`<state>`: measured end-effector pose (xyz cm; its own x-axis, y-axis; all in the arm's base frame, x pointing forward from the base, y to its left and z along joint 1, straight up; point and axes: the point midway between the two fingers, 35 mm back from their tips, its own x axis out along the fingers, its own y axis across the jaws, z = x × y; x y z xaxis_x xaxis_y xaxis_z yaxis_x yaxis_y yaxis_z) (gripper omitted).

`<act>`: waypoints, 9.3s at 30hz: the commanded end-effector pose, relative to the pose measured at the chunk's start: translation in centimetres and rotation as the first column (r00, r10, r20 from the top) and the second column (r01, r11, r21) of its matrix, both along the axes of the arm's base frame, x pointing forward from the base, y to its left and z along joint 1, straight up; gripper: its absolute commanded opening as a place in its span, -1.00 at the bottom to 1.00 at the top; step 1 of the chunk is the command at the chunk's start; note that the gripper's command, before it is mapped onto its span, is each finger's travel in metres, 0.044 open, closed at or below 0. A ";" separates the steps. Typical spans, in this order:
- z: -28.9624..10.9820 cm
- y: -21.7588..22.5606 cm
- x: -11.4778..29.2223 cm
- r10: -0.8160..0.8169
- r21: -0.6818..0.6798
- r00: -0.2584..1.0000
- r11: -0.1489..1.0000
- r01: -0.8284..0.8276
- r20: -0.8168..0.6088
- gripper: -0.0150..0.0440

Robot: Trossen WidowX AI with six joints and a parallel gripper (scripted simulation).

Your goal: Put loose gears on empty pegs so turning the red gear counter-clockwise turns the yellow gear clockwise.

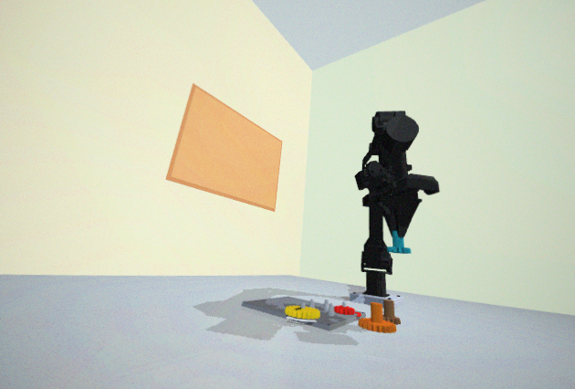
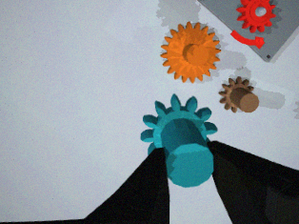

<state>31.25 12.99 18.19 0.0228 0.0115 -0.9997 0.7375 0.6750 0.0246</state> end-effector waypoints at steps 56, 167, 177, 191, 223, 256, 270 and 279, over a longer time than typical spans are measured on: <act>-7.2 -14.5 -0.9 0.003 -0.015 1.000 1.000 -0.003 -0.001 -0.49; -12.3 -15.4 -1.3 -0.161 -0.012 0.987 0.987 0.161 -0.002 -0.49; -12.5 -15.4 -1.2 -0.210 -0.011 0.978 0.978 0.210 -0.001 -0.49; -10.5 -15.4 -1.2 -0.046 -0.015 0.999 0.999 0.046 -0.002 -0.02; -10.5 -3.9 -7.2 0.318 -0.012 0.948 0.948 -0.318 -0.005 1.00; -13.7 -3.9 -7.2 0.318 -0.012 0.948 0.948 -0.318 -0.005 0.82; -13.7 -3.9 -7.2 0.318 -0.012 0.948 0.948 -0.318 -0.005 -0.36; -13.5 -3.9 -7.2 0.318 -0.012 0.948 0.948 -0.318 -0.005 -0.49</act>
